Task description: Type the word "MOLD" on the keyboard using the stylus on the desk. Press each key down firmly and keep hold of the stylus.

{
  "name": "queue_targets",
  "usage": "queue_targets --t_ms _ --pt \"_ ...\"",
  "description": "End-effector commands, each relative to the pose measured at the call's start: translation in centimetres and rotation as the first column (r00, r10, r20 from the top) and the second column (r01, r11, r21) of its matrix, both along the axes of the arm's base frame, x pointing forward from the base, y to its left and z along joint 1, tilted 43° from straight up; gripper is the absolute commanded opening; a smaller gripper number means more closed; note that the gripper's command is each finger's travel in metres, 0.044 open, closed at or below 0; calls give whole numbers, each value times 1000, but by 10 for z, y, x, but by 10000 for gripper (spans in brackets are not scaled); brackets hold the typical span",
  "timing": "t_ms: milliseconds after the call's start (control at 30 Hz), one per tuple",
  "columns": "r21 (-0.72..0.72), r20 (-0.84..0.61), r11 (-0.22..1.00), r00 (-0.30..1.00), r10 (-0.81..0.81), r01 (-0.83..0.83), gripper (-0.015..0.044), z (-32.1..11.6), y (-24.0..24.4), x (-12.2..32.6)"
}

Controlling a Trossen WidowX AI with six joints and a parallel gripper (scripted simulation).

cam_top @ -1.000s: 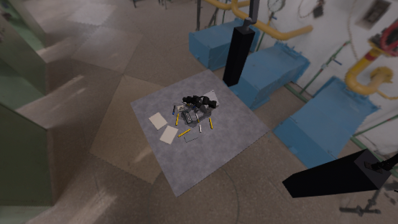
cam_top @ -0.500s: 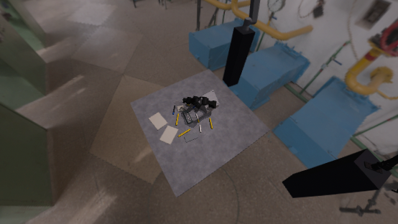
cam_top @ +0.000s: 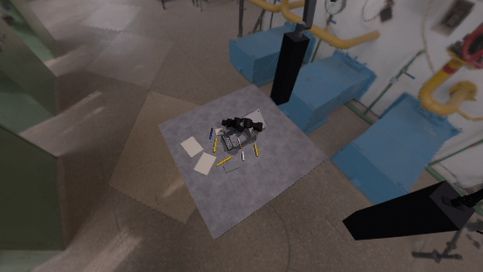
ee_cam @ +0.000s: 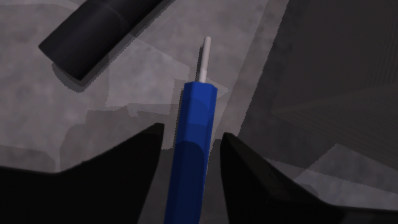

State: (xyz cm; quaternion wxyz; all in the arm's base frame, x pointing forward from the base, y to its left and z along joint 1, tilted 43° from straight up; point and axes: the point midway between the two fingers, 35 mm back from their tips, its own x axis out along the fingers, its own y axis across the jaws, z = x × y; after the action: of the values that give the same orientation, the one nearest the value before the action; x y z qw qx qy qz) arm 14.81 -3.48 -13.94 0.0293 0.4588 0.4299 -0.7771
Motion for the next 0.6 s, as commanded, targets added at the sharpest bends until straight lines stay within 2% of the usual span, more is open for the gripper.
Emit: queue_targets --t_ms 0,167,267,567 --pt "1 -1 1000 1000 -5 5 150 -1 2 0" --pt "0 -1 1000 1000 0 0 19 0 0 0" --pt "0 -1 1000 1000 0 0 0 0 0 0" --pt "0 -1 1000 1000 0 0 0 4 -4 1"
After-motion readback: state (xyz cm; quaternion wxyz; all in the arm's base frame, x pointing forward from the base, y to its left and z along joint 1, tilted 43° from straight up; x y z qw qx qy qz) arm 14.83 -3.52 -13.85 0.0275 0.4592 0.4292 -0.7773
